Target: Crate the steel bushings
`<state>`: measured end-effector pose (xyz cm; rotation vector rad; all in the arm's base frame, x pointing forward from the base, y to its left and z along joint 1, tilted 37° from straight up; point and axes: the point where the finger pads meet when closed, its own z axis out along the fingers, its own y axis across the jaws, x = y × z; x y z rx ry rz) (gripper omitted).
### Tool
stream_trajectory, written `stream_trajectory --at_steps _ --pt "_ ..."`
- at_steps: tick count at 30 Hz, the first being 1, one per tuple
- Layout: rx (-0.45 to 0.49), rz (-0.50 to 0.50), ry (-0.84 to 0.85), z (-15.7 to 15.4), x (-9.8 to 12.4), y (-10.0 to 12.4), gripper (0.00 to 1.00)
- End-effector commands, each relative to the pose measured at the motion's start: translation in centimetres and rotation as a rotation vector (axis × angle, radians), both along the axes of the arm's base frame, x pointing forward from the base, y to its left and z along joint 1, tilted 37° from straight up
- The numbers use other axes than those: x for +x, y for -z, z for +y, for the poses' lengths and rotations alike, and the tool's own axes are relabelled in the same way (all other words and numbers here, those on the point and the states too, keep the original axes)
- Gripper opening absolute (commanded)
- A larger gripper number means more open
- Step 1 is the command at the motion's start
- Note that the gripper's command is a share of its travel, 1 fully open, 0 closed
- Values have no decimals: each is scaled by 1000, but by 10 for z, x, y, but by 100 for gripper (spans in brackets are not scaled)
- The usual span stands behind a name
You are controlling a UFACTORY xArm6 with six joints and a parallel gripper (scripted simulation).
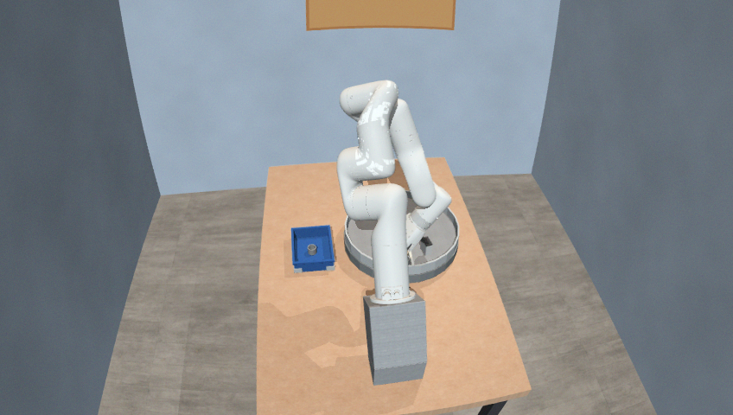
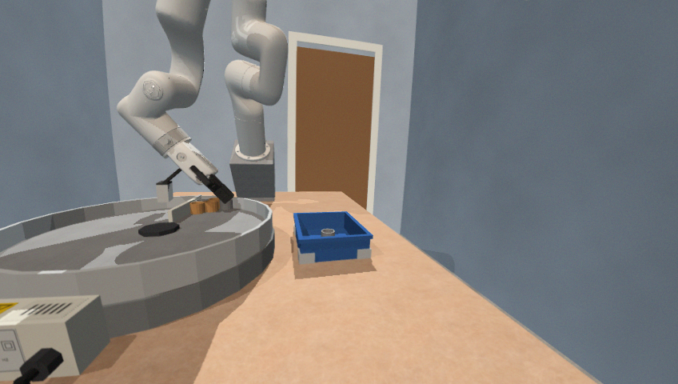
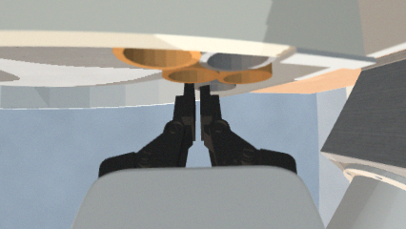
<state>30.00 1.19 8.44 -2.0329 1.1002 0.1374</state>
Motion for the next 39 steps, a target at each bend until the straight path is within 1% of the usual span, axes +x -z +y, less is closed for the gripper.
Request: stream_trajectory --at_steps 1,18,23,25,33,39 --pt "-1 0 0 0 0 0 0" --pt "-1 0 0 -1 -1 -2 0" --pt "-1 0 0 -2 -11 -15 0" --pt "-1 0 0 -2 -11 -15 0" --pt "-1 0 0 -6 -32 -43 0" --pt "-1 0 0 -7 -37 -49 0"
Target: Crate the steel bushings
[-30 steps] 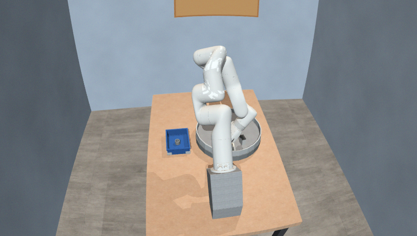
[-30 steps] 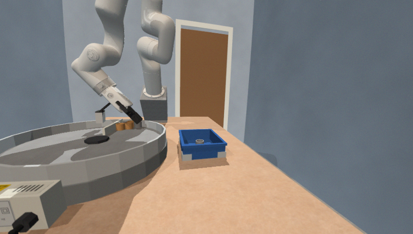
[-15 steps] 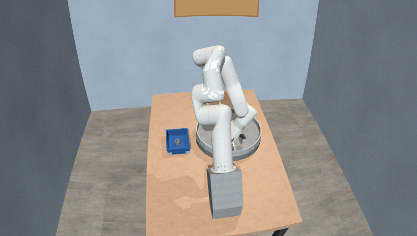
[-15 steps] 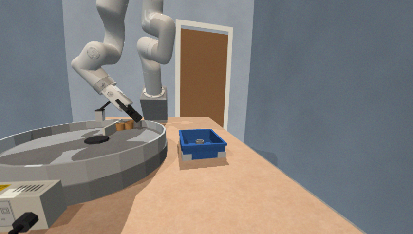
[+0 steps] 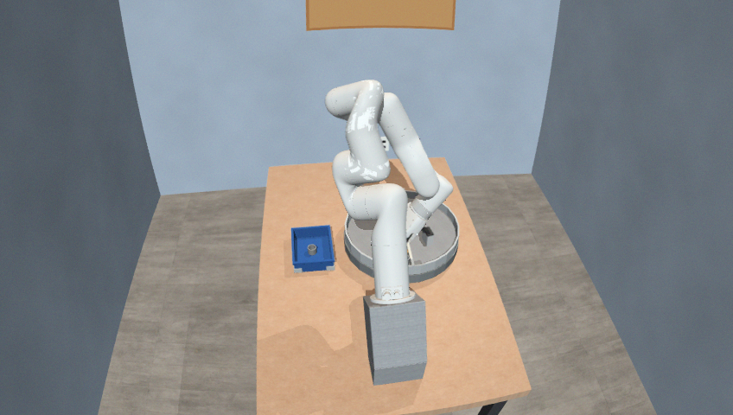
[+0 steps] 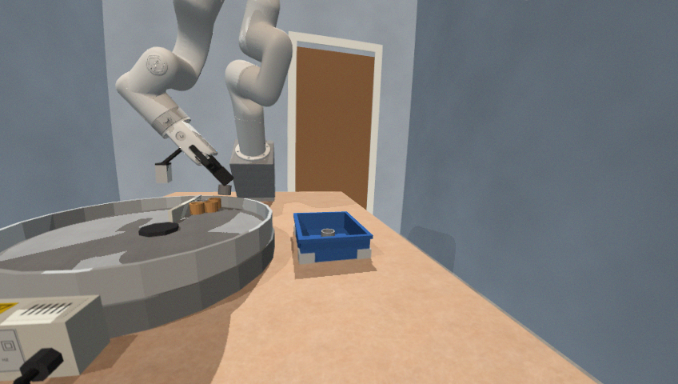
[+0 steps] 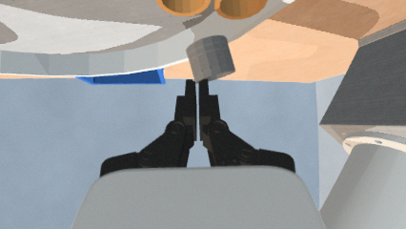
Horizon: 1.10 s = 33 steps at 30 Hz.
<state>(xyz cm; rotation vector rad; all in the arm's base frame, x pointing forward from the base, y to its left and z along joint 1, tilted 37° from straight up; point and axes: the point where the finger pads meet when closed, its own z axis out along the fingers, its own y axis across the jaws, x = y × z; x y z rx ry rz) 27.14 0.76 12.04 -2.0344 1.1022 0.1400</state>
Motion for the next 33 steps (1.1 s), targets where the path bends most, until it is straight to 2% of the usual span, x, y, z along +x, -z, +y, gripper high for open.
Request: stream_trajectory --at_steps 1,21,26,33 --pt "0 -3 1 -3 -8 -13 0" --pt "-7 -3 -7 3 -7 -14 0" --pt "-22 -5 -27 19 -5 -17 0" --pt "-57 -11 -74 59 -1 -26 0"
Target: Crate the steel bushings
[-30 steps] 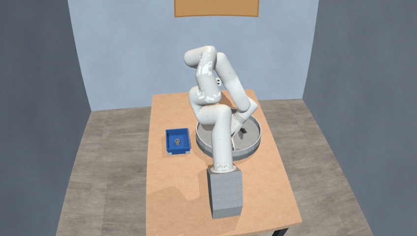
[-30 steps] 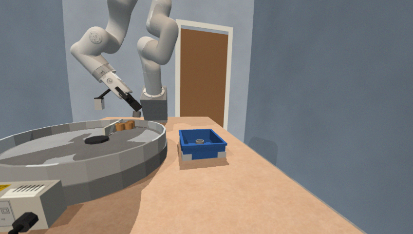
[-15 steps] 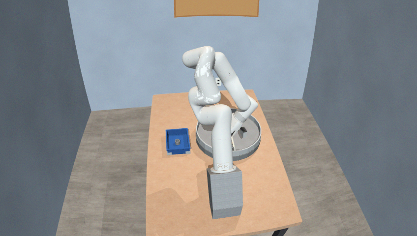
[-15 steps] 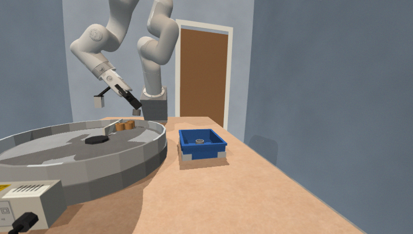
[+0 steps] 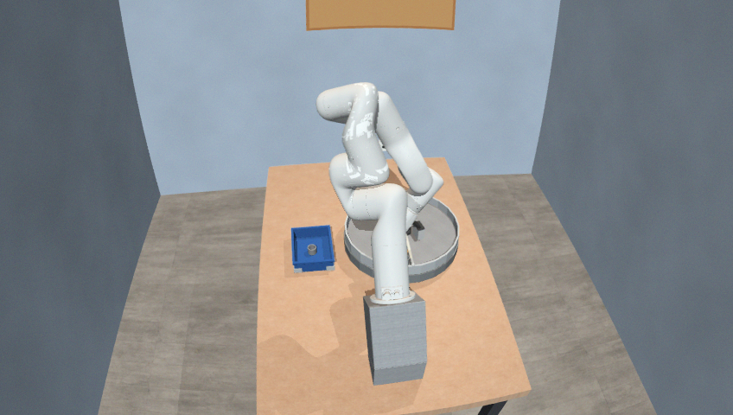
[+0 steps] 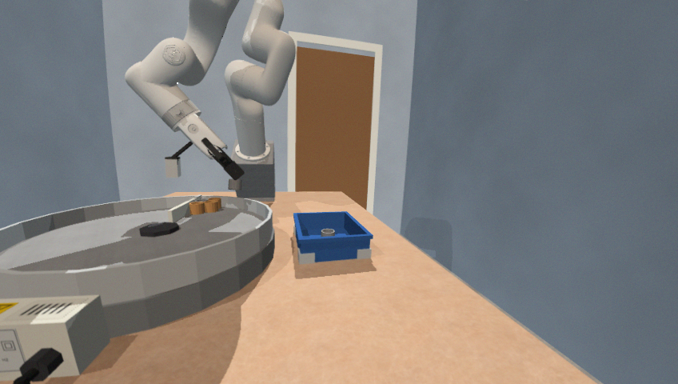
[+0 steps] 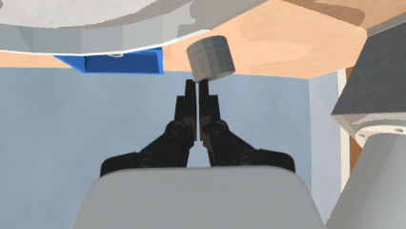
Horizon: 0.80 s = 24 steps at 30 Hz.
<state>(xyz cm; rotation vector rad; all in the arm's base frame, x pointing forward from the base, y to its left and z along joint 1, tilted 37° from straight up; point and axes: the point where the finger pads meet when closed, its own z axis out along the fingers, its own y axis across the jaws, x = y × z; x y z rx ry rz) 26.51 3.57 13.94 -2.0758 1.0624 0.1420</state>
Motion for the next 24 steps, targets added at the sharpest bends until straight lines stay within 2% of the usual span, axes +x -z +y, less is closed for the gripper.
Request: stream_trajectory --at_steps 1,4,19,21,24 --pt "-42 -6 -40 37 6 -8 0" --pt "-47 -7 -48 44 6 -9 0" --pt "-118 -20 -143 124 15 -27 0" --pt "-118 -20 -143 124 15 -27 0" --pt "-136 -25 -169 147 17 -32 0"
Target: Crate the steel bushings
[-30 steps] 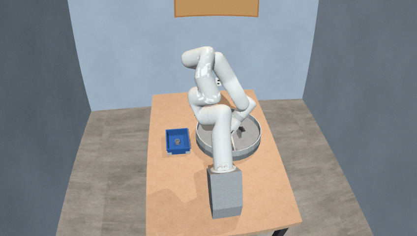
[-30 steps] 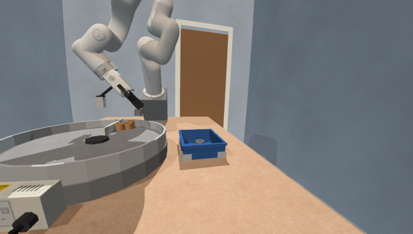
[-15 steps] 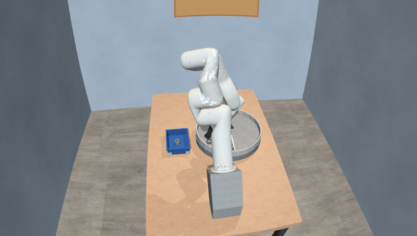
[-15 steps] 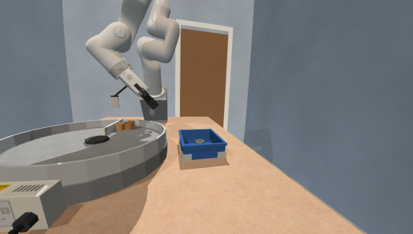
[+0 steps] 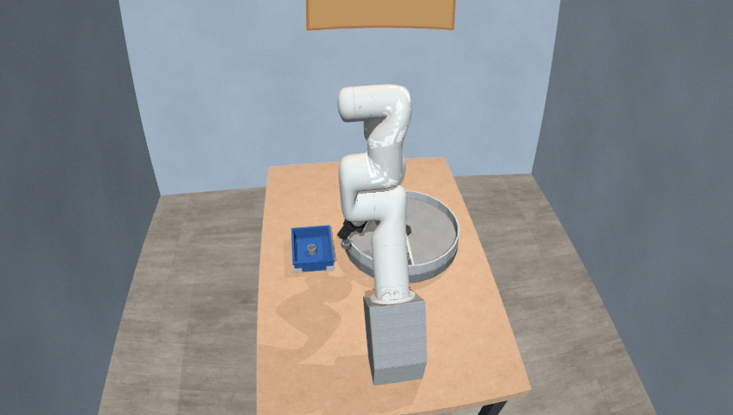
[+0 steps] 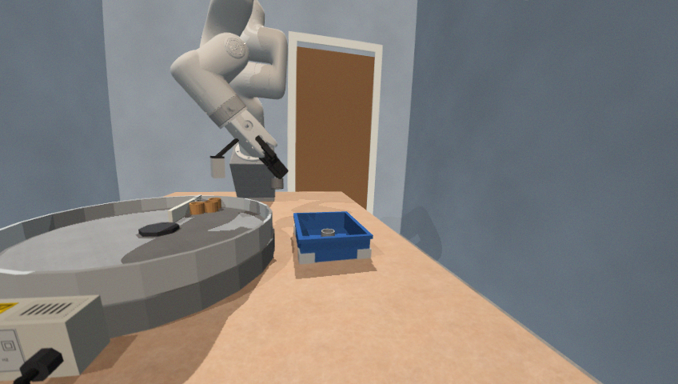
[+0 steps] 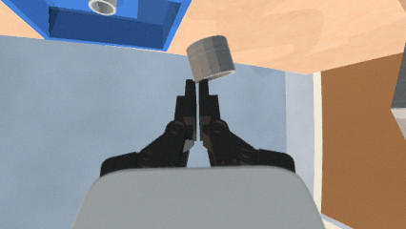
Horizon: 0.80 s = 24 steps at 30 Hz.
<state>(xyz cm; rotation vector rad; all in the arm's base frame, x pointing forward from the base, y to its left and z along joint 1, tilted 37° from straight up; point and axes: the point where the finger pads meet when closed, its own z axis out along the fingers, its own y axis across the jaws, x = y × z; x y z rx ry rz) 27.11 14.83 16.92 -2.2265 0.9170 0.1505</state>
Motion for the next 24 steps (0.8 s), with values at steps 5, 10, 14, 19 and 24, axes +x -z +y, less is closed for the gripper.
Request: stream_trajectory --at_steps 5,10,14,19,24 --pt "-73 -10 -49 57 14 -7 0" --pt "-93 -15 -77 82 16 -12 0" --pt "-103 -16 -89 92 17 -14 0" --pt "-122 -21 -115 115 19 -19 0" --pt "-128 -23 -123 122 20 -20 0"
